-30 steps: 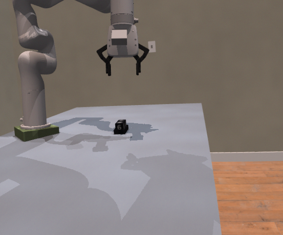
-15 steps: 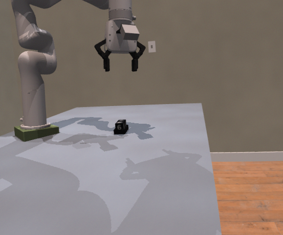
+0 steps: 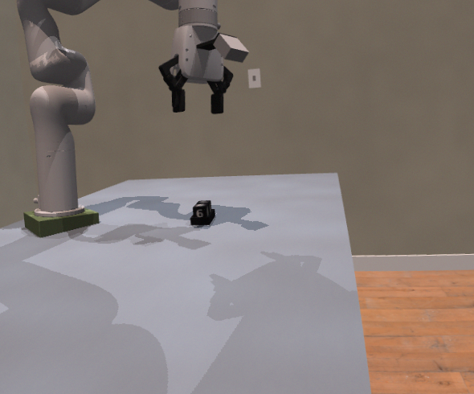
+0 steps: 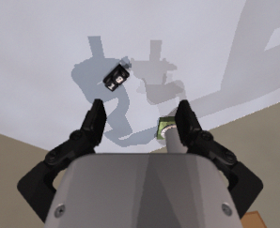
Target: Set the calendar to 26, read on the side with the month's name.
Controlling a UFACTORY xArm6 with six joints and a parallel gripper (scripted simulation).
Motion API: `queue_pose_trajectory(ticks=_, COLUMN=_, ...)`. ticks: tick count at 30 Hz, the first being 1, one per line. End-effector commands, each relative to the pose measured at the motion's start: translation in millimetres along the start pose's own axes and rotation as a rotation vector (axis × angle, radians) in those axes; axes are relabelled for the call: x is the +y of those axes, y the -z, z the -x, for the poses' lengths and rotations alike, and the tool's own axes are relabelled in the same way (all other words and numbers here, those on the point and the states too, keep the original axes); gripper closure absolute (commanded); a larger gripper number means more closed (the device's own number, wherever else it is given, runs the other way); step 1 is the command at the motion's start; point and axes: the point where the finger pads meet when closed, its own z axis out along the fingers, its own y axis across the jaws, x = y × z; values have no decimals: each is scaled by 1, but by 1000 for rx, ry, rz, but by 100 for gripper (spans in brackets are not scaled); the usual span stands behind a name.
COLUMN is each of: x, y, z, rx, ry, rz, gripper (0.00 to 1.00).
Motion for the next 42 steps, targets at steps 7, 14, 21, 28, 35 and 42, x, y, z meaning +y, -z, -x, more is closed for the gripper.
queue_pose_trajectory(ticks=7, x=5, y=11, z=2, rx=0, ry=266, rz=-3, gripper=0)
queue_pose_trajectory(ticks=14, x=10, y=8, z=5, rx=-33, ry=465, rz=-19, gripper=0)
queue_pose_trajectory(ticks=21, x=14, y=-11, z=7, rx=-94, ry=555, rz=-69, gripper=0)
queue_pose_trajectory(ticks=28, x=17, y=-29, z=9, rx=-145, ry=640, rz=-128, gripper=0)
queue_pose_trajectory(ticks=35, x=21, y=-52, z=13, rx=-201, ry=757, rz=-229, gripper=0)
queue_pose_trajectory(ticks=42, x=24, y=-73, z=17, rx=-232, ry=861, rz=-338, gripper=0)
